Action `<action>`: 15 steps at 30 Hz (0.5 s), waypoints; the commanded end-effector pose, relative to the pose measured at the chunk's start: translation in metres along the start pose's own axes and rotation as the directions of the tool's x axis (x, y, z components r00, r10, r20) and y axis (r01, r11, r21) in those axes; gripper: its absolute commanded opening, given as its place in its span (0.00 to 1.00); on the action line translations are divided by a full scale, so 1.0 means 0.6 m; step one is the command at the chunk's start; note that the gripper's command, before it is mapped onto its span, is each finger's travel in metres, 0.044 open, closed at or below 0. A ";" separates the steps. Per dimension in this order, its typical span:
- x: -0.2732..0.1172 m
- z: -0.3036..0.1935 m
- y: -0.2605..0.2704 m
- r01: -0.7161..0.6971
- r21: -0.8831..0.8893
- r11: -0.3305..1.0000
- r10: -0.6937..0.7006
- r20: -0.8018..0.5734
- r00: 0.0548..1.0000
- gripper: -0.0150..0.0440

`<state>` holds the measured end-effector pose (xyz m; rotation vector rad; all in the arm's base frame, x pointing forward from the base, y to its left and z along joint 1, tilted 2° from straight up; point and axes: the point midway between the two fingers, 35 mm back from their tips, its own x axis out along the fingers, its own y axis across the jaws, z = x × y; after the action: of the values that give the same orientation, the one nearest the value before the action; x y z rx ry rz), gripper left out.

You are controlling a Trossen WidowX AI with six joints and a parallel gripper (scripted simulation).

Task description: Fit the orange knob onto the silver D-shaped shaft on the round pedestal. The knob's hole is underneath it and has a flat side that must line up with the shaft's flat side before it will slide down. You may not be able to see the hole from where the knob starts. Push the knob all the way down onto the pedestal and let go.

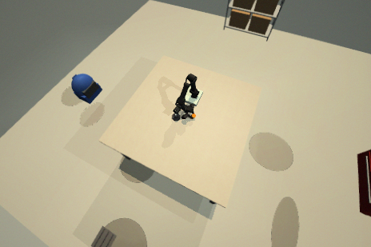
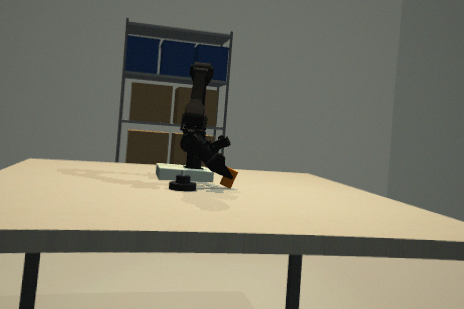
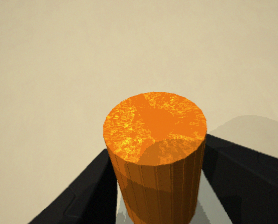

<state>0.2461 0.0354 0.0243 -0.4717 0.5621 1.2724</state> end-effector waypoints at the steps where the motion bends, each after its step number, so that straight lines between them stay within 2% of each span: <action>1: -0.003 -0.003 0.000 -0.001 0.002 1.000 0.001 -0.011 1.000 0.56; 7: -0.006 -0.006 0.000 -0.001 0.002 1.000 0.001 -0.012 1.000 0.56; 10: -0.004 -0.003 0.001 0.000 0.004 1.000 0.000 -0.004 1.000 0.69; 15: -0.004 -0.003 0.001 0.000 0.004 1.000 0.000 -0.004 1.000 0.69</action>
<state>0.2448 0.0328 0.0244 -0.4711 0.5675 1.2716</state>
